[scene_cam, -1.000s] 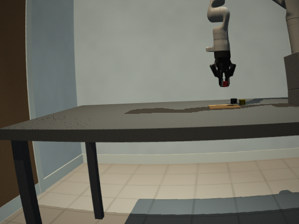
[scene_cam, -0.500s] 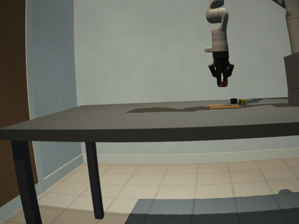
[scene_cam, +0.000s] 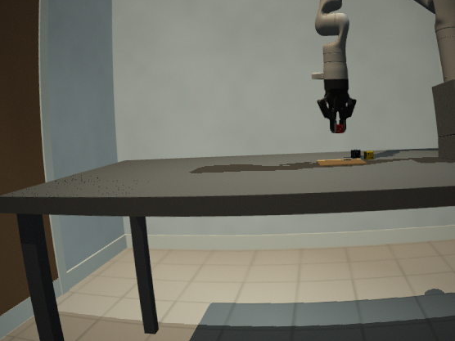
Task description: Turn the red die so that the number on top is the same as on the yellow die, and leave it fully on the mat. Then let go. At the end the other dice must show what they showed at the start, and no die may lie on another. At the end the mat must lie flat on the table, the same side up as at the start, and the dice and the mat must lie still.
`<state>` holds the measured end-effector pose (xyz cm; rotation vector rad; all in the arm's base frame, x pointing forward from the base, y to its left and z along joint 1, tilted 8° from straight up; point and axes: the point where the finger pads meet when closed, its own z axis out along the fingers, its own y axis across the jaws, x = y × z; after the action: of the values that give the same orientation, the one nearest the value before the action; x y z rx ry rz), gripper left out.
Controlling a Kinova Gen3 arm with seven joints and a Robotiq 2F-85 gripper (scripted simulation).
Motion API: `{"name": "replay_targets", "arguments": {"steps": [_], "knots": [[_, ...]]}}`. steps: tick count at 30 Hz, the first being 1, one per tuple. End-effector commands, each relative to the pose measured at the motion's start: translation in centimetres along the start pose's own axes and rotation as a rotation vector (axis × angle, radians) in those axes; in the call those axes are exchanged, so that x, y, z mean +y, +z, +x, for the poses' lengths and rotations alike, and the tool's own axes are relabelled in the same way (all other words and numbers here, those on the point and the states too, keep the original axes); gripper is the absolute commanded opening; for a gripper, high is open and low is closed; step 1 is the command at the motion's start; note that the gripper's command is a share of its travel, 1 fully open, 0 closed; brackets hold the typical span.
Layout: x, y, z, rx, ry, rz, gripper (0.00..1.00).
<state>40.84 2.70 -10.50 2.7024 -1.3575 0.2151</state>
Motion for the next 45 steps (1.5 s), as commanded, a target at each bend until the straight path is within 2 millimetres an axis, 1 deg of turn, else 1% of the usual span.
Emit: {"name": "replay_targets", "arguments": {"steps": [1,8,14,20,29,34,40,42,45], "knots": [[-0.2,-0.05,-0.47,0.013,-0.015,0.0,0.21],[-0.26,-0.06,-0.46,0.049,-0.015,0.0,0.21],[-0.41,-0.37,-0.46,0.103,-0.015,0.002,0.21],[-0.21,-0.26,-0.54,0.162,-0.014,-0.006,0.21],[-0.49,-0.33,-0.6,0.239,-0.014,0.005,0.21],[-0.29,-0.14,-0.71,0.388,-0.014,0.006,0.21],[-0.23,-0.01,-0.82,0.616,-0.013,0.008,0.21],[-0.23,-0.01,-0.82,0.616,-0.013,0.008,0.21],[-0.29,0.03,-0.85,0.714,-0.013,0.01,0.21]]}}
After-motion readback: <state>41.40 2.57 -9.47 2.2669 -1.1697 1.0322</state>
